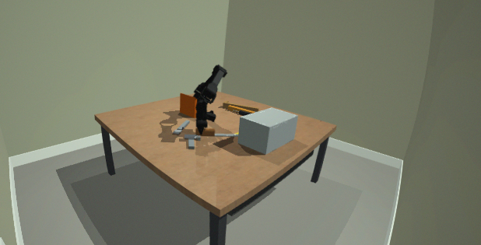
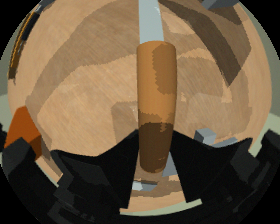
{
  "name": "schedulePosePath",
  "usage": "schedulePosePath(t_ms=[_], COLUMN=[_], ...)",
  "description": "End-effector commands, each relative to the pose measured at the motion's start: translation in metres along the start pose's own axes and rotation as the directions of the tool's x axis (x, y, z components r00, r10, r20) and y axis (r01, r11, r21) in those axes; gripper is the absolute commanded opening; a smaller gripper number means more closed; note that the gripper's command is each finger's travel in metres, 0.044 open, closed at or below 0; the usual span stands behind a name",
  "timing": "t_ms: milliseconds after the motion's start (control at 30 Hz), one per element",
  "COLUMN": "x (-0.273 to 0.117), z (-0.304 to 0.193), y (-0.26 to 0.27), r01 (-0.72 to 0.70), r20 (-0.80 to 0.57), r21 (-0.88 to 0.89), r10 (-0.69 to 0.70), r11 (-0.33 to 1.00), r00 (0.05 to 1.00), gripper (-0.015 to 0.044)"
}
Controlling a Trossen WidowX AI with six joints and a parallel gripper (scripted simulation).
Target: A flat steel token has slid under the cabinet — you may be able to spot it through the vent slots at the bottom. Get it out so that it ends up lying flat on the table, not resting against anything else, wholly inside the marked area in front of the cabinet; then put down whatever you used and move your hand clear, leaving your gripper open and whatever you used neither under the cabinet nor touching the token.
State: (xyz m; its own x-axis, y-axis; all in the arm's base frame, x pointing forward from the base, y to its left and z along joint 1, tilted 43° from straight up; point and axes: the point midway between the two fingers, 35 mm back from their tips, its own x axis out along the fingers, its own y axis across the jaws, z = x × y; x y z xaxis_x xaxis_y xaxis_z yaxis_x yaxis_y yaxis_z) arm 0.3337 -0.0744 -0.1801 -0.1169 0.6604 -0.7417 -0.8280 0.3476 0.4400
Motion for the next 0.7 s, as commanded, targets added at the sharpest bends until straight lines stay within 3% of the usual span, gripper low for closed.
schedulePosePath(t_ms=[0,100,667], x=[-0.0003,-0.0003,-0.0034], z=[0.0,0.0,-0.0052], y=[-0.0007,-0.0007,-0.0001], r01=[0.002,0.002,0.002], r20=[0.0,0.0,0.003], r21=[-0.003,-0.003,0.007], r10=[-0.002,-0.002,-0.002], r11=[1.0,1.0,1.0], r00=[1.0,1.0,1.0], gripper=[0.0079,0.0,0.0])
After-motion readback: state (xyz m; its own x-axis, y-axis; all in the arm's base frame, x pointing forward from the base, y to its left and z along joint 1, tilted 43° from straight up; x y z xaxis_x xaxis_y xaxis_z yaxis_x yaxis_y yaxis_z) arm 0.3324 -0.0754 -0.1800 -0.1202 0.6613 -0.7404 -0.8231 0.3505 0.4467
